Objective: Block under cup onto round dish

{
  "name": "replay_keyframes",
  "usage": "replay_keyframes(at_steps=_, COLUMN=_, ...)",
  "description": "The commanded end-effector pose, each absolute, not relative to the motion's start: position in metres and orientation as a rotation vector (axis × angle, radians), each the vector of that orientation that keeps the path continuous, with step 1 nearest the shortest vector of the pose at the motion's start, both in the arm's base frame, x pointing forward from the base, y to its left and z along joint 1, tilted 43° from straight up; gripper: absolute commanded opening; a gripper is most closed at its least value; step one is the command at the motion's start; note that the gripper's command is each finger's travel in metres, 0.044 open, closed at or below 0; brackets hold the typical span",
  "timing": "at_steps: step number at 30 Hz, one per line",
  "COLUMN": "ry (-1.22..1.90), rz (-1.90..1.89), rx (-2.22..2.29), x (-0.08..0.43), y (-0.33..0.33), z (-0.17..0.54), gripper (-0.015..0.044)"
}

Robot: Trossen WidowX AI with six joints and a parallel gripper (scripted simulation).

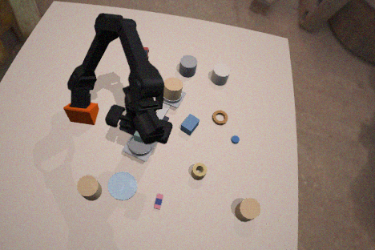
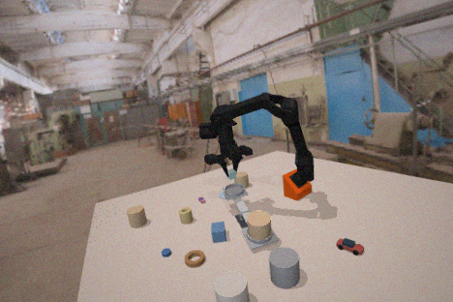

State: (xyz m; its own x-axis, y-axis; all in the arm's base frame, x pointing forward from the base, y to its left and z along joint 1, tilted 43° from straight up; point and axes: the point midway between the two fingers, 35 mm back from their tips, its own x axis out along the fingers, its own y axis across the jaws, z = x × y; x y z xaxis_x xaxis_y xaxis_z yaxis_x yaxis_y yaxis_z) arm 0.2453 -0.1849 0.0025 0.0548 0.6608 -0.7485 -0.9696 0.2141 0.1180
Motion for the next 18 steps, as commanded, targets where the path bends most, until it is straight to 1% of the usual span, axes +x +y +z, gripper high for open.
replay_keyframes(at_steps=1, ry=0.787, rz=1.319, rx=-0.495, x=0.243, y=-0.199, z=0.018, gripper=0.0)
replay_keyframes(at_steps=8, ry=0.782, rz=1.324, rx=-0.494, x=0.241, y=-0.205, z=0.026, gripper=0.0)
replay_keyframes(at_steps=18, ry=0.785, rz=1.322, rx=-0.497, x=0.231, y=-0.221, z=-0.024, gripper=0.0)
